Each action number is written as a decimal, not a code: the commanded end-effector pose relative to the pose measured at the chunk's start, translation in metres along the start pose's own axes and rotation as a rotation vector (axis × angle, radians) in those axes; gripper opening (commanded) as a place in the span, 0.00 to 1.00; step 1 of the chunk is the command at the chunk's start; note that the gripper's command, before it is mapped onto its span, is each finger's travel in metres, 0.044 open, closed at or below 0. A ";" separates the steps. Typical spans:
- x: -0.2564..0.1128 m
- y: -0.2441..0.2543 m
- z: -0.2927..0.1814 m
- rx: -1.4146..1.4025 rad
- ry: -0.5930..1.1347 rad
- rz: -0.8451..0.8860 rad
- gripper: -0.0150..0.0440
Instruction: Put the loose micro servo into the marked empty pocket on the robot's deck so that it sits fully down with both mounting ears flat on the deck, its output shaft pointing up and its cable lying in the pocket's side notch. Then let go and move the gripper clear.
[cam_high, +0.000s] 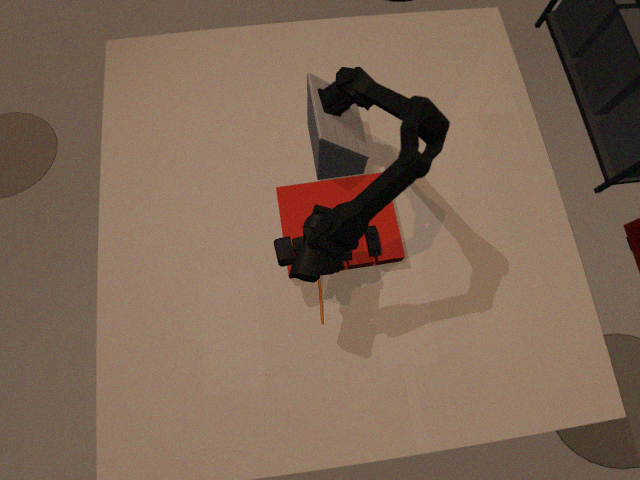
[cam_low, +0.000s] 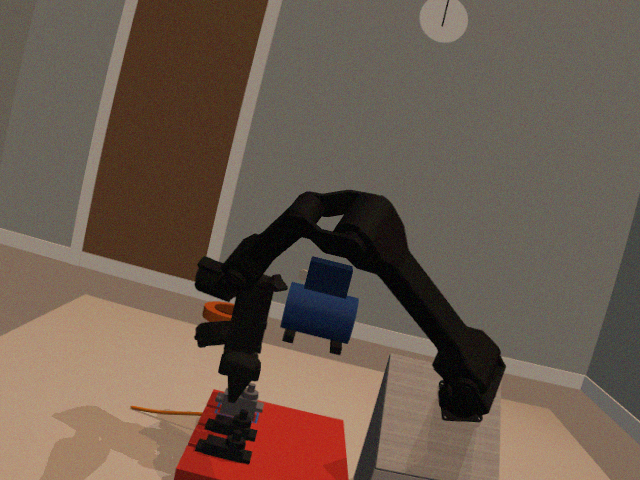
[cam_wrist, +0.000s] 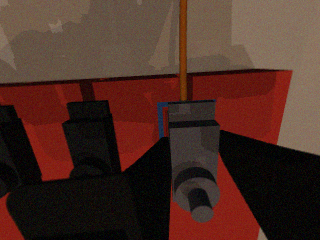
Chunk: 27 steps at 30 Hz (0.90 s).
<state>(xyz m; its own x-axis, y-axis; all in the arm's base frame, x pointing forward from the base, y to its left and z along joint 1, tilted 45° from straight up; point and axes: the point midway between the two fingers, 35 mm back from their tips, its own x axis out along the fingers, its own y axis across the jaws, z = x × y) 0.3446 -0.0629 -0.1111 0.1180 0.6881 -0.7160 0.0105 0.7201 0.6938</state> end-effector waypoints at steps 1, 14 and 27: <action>0.003 -0.001 0.000 0.007 -0.006 0.001 0.25; 0.018 -0.001 0.000 0.007 -0.006 0.002 0.25; -0.006 0.000 -0.001 0.007 -0.006 0.000 0.57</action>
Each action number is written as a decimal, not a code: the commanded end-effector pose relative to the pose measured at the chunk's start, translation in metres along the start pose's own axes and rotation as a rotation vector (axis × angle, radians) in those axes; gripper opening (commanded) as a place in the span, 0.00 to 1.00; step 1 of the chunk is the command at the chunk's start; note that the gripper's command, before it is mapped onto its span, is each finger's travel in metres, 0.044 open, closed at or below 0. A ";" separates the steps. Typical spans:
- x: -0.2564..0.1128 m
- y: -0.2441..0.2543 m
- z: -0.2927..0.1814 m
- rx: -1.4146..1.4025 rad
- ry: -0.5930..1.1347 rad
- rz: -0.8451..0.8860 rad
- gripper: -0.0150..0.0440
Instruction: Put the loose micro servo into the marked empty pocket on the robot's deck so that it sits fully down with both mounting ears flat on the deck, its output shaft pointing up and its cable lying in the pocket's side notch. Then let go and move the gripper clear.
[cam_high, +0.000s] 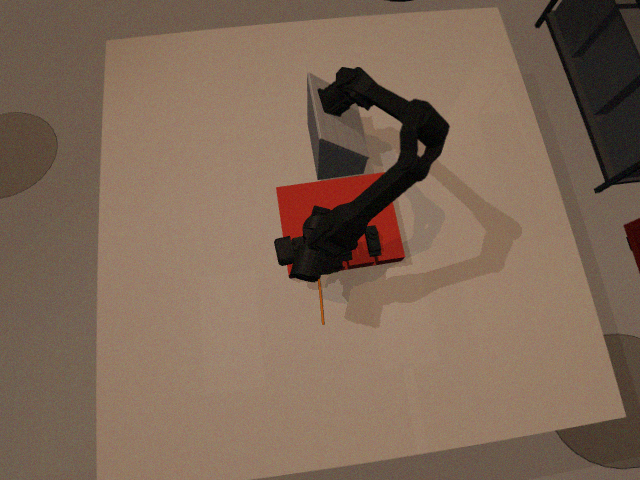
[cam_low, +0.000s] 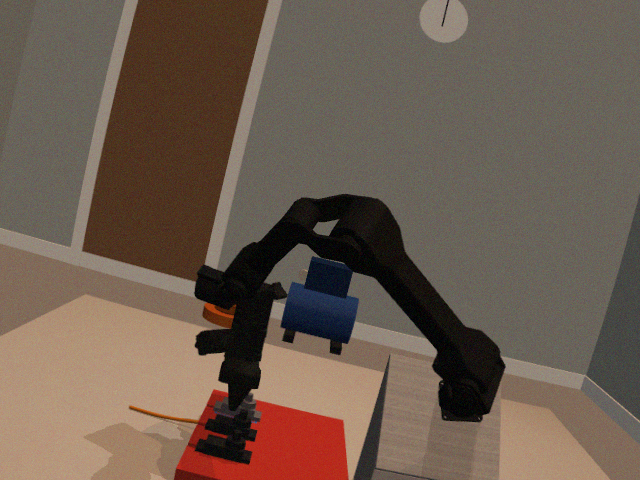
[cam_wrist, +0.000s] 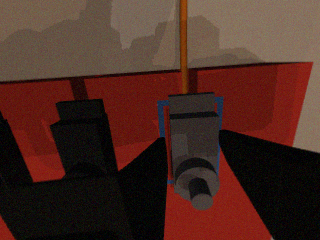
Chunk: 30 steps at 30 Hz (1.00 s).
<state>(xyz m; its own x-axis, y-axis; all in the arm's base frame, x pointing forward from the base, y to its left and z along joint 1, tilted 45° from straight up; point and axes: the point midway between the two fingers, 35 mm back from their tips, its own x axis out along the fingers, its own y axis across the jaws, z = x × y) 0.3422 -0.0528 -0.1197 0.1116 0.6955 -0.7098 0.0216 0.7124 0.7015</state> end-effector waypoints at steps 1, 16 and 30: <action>-0.028 0.000 0.000 -0.005 -0.012 -0.009 0.57; -0.089 0.004 -0.096 -0.002 -0.008 -0.016 0.97; -0.140 0.007 -0.106 0.006 -0.015 -0.011 1.00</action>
